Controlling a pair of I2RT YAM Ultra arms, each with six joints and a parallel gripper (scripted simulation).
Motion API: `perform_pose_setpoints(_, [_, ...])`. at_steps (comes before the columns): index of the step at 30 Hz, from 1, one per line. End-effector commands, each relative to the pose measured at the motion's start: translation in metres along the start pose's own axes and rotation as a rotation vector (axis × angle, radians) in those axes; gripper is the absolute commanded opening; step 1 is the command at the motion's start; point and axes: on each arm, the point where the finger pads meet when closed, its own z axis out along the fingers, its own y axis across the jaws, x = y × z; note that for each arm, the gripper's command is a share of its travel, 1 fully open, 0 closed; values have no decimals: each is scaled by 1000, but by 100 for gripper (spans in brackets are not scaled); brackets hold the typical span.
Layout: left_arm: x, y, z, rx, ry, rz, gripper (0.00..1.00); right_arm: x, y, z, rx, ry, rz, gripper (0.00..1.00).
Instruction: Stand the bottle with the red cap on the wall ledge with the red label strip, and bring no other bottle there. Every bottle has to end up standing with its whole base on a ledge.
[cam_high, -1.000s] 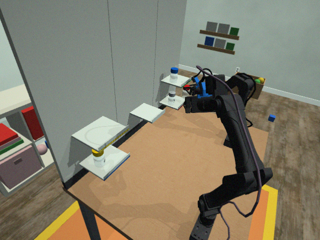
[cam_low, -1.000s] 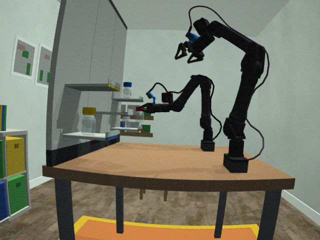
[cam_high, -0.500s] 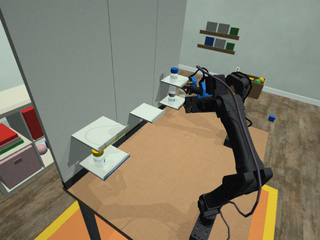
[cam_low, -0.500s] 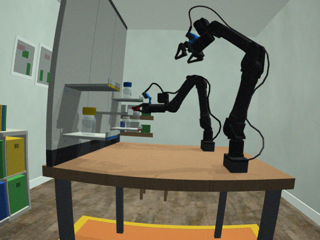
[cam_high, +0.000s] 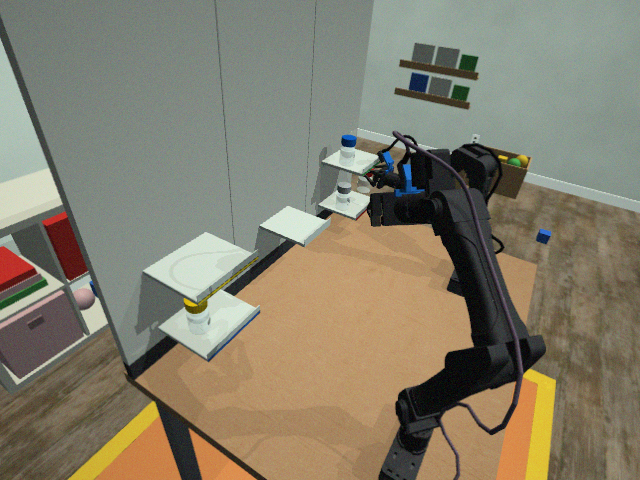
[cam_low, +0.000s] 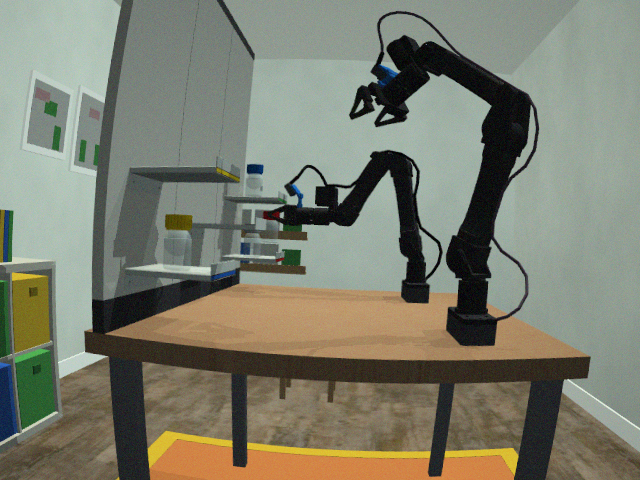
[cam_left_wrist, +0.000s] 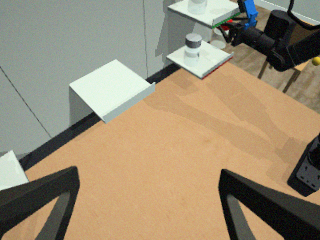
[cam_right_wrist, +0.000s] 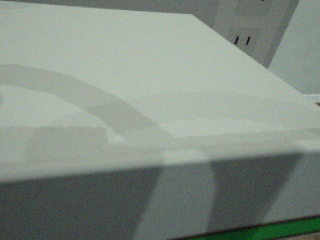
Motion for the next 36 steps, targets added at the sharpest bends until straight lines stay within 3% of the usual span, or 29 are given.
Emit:
perform_pose_setpoints(1, [-4,-1,-5,0,-14,0,89,-16,3,0,2,-114,-18,49])
perform_pose_setpoints(4, [-4,-1,-5,0,-14,0,89,3,4,2,-5,-45,-8,49])
perform_pose_setpoints(9, [-4,-1,-5,0,-14,0,89,-8,4,3,-7,-84,-15,49])
perform_pose_setpoints(11, [-4,-1,-5,0,-14,0,89,13,5,2,-8,-48,-8,49])
perform_pose_setpoints(33, [-4,-1,-5,0,-14,0,89,4,3,2,1,-72,-12,49])
perform_pose_setpoints(36, [-4,-1,-5,0,-14,0,89,13,4,0,2,-64,-11,49])
